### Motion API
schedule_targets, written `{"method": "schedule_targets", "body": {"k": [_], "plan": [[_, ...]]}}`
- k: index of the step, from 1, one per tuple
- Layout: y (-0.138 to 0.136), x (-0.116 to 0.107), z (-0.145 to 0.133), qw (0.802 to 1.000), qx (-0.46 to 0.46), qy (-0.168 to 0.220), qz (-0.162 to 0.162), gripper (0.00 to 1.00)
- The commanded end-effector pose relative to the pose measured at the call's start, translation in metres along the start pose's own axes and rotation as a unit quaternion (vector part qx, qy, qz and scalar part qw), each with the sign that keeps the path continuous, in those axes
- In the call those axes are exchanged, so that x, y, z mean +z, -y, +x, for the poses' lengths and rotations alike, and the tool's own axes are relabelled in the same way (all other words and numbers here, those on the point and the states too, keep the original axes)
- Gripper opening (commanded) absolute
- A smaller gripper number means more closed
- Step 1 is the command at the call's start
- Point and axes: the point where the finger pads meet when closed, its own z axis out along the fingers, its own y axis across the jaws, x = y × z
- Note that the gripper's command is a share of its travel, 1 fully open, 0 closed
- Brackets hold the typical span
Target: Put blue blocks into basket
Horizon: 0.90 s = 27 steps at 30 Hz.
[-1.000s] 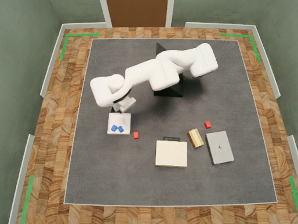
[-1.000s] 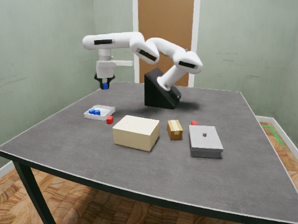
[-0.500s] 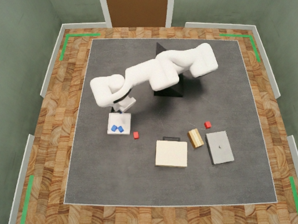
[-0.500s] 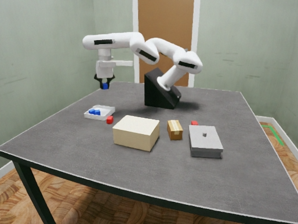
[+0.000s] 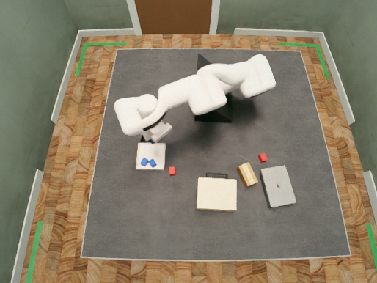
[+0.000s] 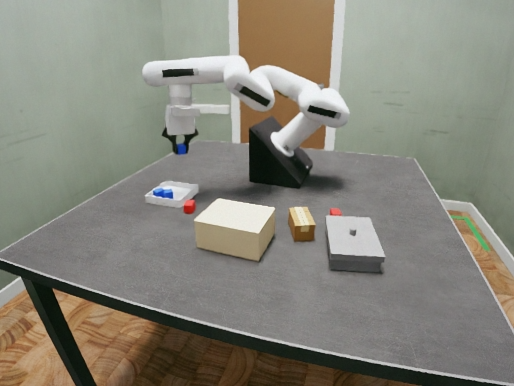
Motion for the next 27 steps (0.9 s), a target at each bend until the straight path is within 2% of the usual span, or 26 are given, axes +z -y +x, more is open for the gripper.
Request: {"method": "schedule_targets", "body": {"k": [1, 27], "plan": [[-0.002, 0.0, 0.0, 0.999, 0.0, -0.01, 0.043, 0.0], [0.001, 0.027, 0.001, 0.999, 0.0, -0.01, 0.043, 0.0]]}}
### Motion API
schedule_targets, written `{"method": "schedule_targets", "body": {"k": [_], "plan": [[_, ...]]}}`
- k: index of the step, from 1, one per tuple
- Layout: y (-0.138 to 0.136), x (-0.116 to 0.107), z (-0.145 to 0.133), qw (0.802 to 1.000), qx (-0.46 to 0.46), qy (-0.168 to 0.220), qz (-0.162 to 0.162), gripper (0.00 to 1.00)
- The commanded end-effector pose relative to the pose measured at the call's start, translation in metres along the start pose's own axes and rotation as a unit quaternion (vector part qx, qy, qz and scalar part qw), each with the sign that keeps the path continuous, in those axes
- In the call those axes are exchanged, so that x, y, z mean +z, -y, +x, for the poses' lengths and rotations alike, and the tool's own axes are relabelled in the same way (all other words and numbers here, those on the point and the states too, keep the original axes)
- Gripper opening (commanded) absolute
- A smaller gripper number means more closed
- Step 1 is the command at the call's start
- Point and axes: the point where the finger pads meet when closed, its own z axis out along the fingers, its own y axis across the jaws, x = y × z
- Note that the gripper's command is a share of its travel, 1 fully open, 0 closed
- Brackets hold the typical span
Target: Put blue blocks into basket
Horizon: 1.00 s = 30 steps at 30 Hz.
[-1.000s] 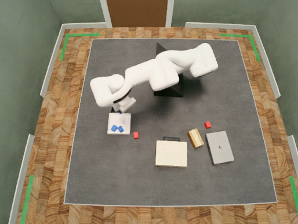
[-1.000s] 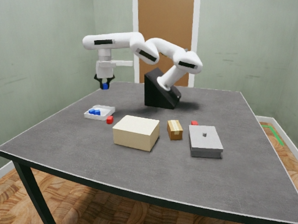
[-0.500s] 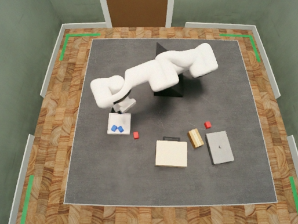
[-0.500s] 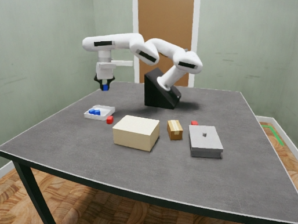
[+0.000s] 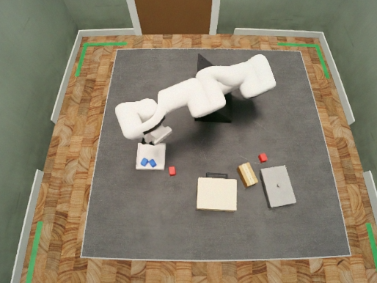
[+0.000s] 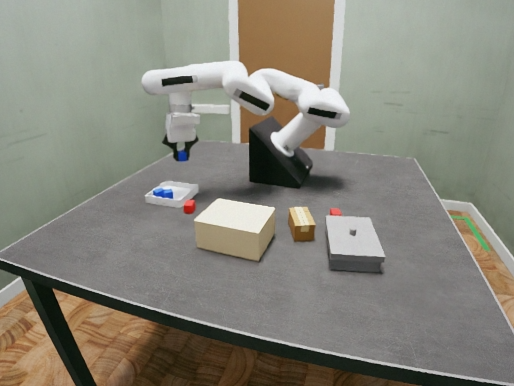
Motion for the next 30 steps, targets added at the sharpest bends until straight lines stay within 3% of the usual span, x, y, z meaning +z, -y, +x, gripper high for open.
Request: {"method": "schedule_targets", "body": {"k": [1, 30], "plan": [[-0.002, 0.003, 0.0, 0.999, -0.001, -0.008, 0.034, 0.0], [0.003, 0.069, 0.001, 0.999, -0.001, -0.008, 0.034, 0.0]]}}
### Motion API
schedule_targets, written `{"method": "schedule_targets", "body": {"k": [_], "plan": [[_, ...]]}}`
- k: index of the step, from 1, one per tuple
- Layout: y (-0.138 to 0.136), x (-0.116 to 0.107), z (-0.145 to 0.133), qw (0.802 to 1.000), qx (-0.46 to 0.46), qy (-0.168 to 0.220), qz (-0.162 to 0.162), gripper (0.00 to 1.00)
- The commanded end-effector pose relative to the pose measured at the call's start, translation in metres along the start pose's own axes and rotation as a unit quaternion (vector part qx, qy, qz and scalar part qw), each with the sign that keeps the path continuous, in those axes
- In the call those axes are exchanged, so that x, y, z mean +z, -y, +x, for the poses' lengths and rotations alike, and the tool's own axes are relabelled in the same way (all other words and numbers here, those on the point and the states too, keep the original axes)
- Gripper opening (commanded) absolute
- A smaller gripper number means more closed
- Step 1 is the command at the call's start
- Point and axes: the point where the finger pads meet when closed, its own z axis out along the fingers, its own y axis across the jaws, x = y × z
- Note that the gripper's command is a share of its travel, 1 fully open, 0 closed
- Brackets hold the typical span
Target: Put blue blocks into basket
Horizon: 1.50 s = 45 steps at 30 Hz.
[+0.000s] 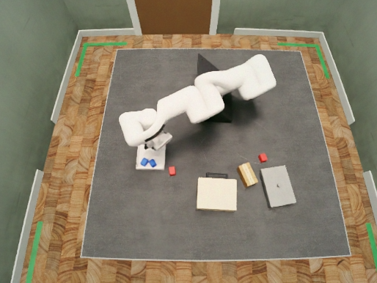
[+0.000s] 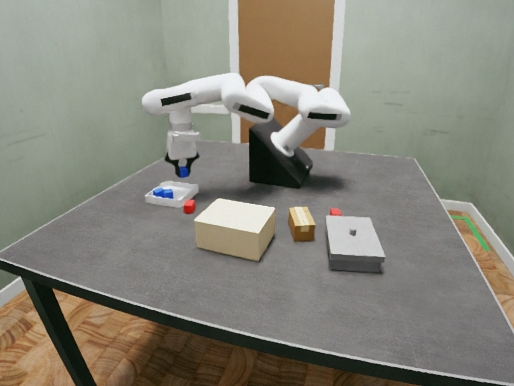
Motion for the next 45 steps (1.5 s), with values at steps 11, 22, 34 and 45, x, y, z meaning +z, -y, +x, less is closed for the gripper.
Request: {"method": "schedule_targets", "body": {"k": [11, 22, 34, 45], "plan": [[-0.001, 0.027, 0.0, 1.0, -0.001, -0.006, 0.022, 0.0], [0.0, 0.043, 0.001, 1.0, -0.001, -0.006, 0.022, 0.0], [0.0, 0.058, 0.001, 1.0, -0.001, -0.006, 0.022, 0.0], [0.0, 0.063, 0.001, 1.0, -0.001, -0.006, 0.022, 0.0]]}}
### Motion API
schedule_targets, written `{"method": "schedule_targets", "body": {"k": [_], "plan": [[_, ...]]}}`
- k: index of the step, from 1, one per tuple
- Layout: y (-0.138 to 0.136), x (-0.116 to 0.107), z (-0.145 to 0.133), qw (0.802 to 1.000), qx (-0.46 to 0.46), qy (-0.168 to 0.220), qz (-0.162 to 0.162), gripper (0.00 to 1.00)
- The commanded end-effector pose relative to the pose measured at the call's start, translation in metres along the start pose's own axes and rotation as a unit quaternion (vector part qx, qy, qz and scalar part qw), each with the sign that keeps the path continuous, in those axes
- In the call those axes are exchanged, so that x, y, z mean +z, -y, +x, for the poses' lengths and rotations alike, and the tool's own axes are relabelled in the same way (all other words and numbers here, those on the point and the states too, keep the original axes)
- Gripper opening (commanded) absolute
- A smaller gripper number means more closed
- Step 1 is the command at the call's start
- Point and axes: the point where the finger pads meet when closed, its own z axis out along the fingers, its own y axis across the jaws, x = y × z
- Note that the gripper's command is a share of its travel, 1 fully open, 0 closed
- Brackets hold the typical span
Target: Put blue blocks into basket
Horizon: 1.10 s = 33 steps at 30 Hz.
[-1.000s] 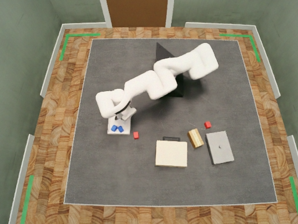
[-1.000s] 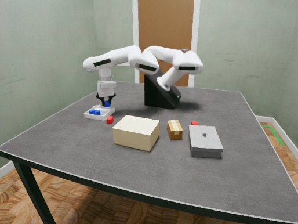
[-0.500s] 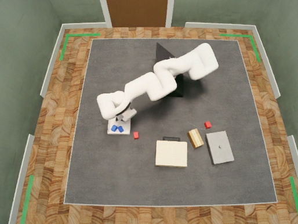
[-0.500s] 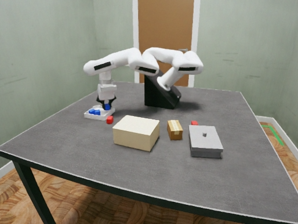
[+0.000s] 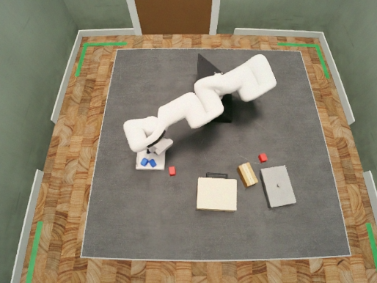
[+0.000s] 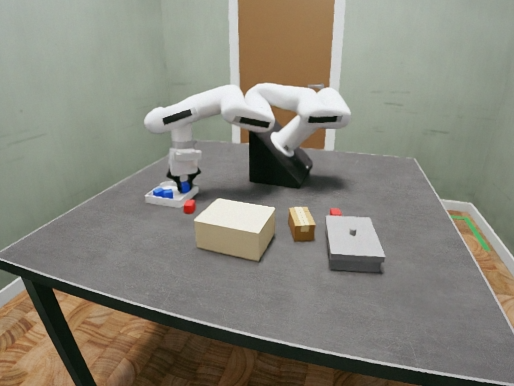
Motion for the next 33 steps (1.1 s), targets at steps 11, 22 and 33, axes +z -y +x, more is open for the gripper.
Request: {"method": "schedule_targets", "body": {"k": [11, 22, 33], "plan": [[-0.0019, 0.0018, 0.0002, 1.0, -0.001, -0.006, 0.023, 0.0], [-0.0018, 0.0019, 0.0002, 1.0, -0.001, -0.006, 0.023, 0.0], [-0.0018, 0.0019, 0.0002, 1.0, -0.001, -0.006, 0.023, 0.58]]}}
